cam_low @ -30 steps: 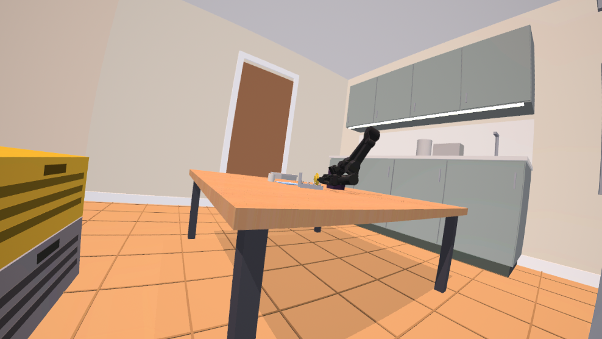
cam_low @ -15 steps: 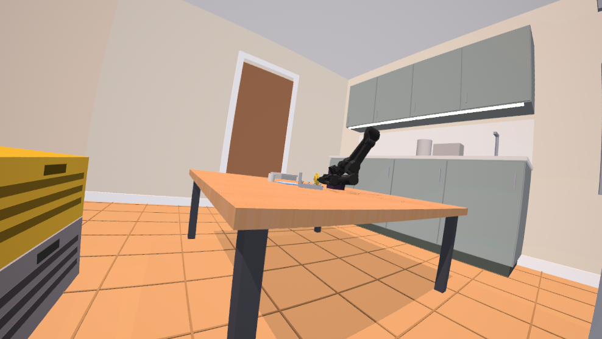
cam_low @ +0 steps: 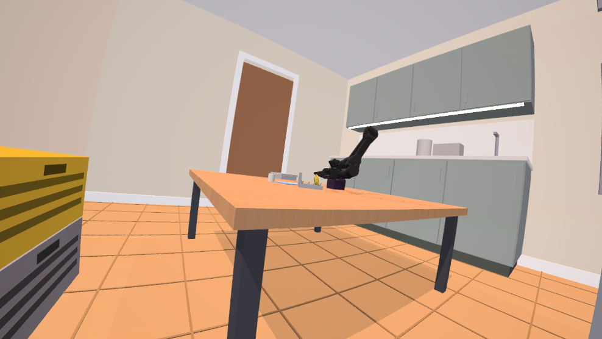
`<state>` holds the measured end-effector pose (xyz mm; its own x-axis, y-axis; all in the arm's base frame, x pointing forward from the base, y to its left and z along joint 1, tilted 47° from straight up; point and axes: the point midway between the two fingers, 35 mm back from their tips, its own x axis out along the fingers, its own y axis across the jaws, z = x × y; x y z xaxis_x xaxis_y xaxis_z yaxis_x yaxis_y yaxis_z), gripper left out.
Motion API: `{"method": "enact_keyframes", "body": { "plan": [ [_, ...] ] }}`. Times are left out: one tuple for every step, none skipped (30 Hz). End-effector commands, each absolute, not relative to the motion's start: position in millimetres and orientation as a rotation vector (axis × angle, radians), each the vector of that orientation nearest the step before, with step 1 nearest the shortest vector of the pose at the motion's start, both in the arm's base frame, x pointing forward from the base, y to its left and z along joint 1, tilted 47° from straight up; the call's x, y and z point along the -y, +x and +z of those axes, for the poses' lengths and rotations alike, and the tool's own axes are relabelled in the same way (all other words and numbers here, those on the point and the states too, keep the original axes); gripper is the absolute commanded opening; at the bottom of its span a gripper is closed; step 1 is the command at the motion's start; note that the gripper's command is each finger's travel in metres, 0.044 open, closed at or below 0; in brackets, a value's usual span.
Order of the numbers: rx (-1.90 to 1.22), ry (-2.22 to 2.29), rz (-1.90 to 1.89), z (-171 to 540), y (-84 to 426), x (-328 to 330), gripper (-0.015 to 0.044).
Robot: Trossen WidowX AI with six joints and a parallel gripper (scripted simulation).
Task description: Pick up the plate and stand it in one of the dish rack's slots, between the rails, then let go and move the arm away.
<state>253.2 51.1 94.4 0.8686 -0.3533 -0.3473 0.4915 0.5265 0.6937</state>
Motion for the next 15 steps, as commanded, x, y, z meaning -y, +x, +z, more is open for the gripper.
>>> {"method": "enact_keyframes", "body": {
  "plan": [
    [-0.171,0.879,-0.511,114,252,-32,0.0400],
    [-0.170,0.877,-0.511,120,251,-26,0.0400],
    [-0.168,0.874,-0.510,126,251,-19,0.0400],
    [-0.165,0.871,-0.509,132,250,-13,0.0400],
    [-0.161,0.867,-0.507,138,248,-7,0.0400],
    [-0.156,0.863,-0.505,144,246,-1,0.0400],
    [-0.151,0.858,-0.503,148,244,4,0.0400],
    [-0.148,0.855,-0.501,151,243,7,0.0400],
    [-0.147,0.854,-0.501,152,242,8,0.0400],
    [-0.147,0.854,-0.501,152,242,8,0.0400],
    [-0.150,0.850,-0.502,152,243,8,0.0400],
    [-0.161,0.836,-0.506,151,243,9,0.0400],
    [-0.179,0.813,-0.513,150,244,10,0.0400],
    [-0.201,0.786,-0.521,148,245,12,0.0400],
    [-0.223,0.760,-0.529,147,246,13,0.0400]
  ]
}}
